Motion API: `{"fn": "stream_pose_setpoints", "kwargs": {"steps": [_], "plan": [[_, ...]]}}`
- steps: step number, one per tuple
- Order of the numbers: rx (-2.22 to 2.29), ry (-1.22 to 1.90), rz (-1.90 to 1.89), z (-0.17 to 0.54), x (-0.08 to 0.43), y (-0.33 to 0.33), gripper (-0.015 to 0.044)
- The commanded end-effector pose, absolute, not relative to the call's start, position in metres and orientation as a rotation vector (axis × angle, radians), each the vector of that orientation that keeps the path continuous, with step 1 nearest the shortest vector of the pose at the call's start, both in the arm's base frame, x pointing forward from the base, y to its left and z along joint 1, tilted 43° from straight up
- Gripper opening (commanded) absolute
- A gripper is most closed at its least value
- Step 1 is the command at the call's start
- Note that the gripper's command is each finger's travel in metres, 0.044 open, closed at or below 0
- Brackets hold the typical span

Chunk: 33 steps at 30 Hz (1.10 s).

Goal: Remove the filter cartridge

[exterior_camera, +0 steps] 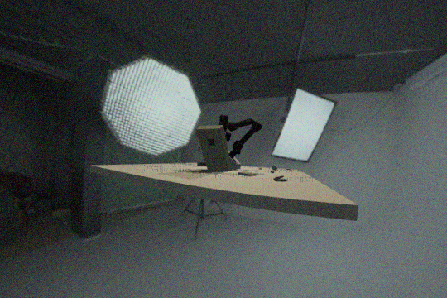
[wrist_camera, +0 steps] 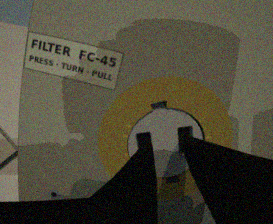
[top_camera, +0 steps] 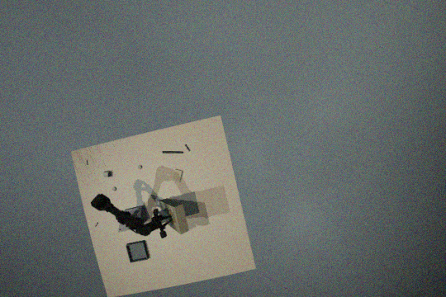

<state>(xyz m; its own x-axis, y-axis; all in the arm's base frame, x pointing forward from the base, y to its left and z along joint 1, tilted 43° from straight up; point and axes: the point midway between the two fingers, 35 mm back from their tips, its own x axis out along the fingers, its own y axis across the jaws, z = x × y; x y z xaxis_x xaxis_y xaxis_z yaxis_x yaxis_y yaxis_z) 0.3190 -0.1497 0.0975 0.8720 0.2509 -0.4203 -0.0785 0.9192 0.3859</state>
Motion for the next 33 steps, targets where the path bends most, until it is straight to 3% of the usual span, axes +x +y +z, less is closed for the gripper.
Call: {"fn": "stream_pose_setpoints", "kwargs": {"steps": [1, 33], "plan": [[0.371, 0.485, 0.170, 0.0966, 0.3190, -0.1506, 0.0089], [0.370, 0.485, 0.172, 0.0962, 0.3218, -0.1494, 0.0089]]}}
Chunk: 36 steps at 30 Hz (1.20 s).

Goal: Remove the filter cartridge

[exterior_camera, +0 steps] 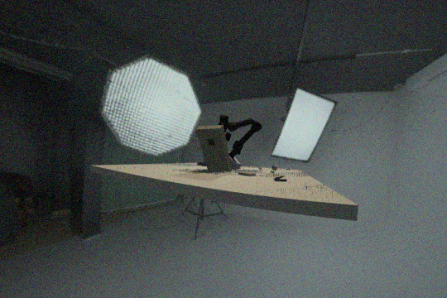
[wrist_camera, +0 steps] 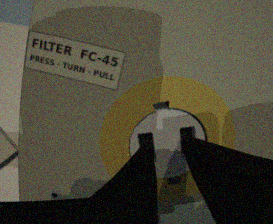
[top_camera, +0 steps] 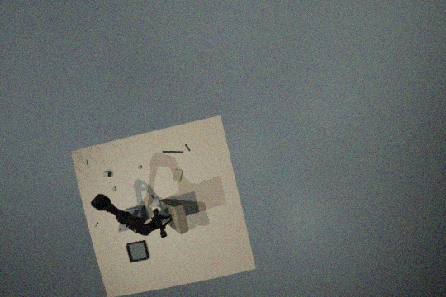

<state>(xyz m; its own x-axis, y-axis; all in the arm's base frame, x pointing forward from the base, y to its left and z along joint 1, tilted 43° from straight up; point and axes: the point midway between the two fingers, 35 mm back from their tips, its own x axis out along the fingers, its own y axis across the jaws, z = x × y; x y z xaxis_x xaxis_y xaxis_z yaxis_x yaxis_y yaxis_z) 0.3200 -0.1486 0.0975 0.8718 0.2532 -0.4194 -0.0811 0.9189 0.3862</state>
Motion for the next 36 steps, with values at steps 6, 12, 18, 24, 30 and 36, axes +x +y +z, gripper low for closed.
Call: {"fn": "stream_pose_setpoints", "kwargs": {"steps": [6, 12, 18, 24, 30, 36], "plan": [[0.371, 0.485, 0.170, 0.0958, 0.3228, -0.1495, 0.0089], [0.371, 0.485, 0.170, 0.0958, 0.3228, -0.1495, 0.0089], [0.371, 0.485, 0.170, 0.0954, 0.3237, -0.1492, 0.0089], [0.371, 0.485, 0.170, 0.0932, 0.3284, -0.1478, 0.0089], [0.371, 0.485, 0.170, 0.0924, 0.3300, -0.1474, 0.0089], [0.371, 0.485, 0.170, 0.0916, 0.3318, -0.1469, 0.0089]]}}
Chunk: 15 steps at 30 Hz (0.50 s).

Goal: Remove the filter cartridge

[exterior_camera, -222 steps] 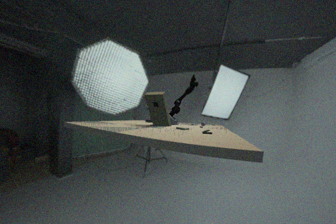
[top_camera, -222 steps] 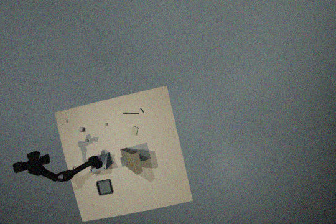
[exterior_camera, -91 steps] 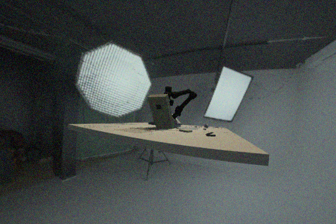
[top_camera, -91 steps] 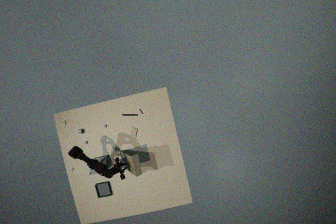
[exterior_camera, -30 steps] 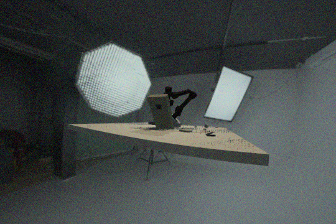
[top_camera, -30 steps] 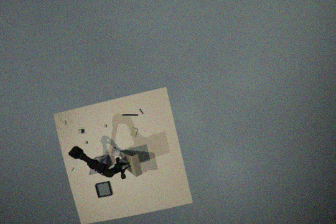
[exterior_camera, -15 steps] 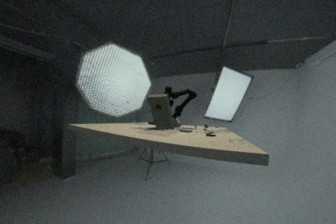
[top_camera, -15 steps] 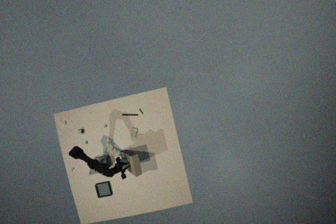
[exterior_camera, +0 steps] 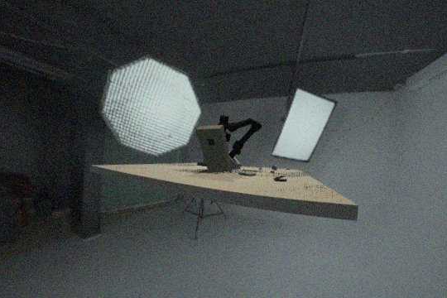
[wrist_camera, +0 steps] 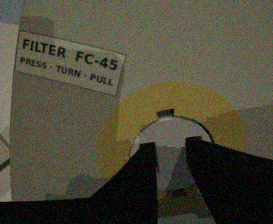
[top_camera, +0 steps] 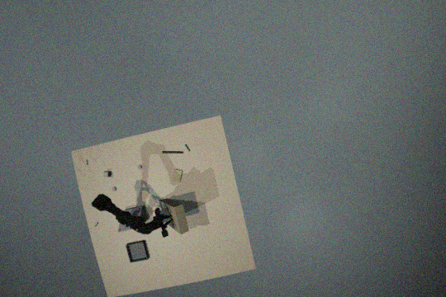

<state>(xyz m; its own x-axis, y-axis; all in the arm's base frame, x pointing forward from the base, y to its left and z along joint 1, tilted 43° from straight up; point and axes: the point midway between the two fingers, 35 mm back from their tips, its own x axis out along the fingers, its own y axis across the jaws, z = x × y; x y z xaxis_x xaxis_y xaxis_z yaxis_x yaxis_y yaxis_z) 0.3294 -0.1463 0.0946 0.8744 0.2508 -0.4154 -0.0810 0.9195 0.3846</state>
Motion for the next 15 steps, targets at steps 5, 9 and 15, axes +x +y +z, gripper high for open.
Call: {"fn": "stream_pose_setpoints", "kwargs": {"steps": [5, 9, 15], "plan": [[0.371, 0.485, 0.170, 0.0910, 0.3329, -0.1466, 0.0089], [0.369, 0.477, 0.177, 0.0939, 0.3305, -0.1461, 0.0076], [0.369, 0.477, 0.177, 0.0939, 0.3305, -0.1461, 0.0036]]}}
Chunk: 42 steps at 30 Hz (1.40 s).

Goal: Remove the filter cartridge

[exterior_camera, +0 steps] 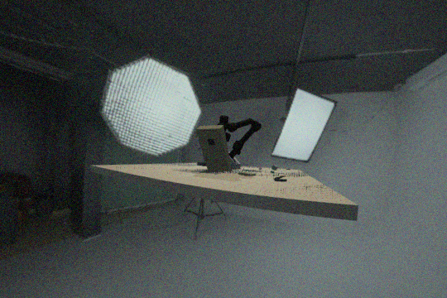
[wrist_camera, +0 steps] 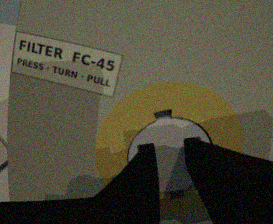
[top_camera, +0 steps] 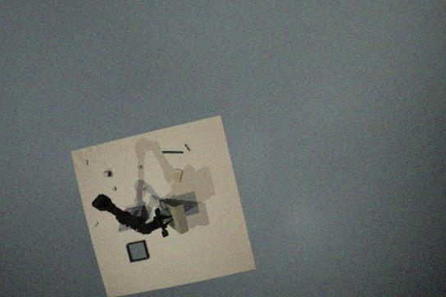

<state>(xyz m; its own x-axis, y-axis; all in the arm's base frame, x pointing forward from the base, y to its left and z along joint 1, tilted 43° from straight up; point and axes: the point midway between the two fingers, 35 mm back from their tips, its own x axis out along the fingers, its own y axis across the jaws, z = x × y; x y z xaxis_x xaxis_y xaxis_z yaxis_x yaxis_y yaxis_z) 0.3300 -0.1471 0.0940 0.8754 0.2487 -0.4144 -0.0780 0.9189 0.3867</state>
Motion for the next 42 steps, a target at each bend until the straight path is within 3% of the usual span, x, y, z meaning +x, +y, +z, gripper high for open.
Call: {"fn": "stream_pose_setpoints", "kwargs": {"steps": [1, 3, 42], "plan": [[0.369, 0.477, 0.177, 0.0939, 0.3305, -0.1461, 0.0029], [0.369, 0.477, 0.177, 0.0939, 0.3305, -0.1461, 0.0000], [1.580, 0.547, -0.158, 0.0894, 0.3364, -0.1456, 0.0000]]}}
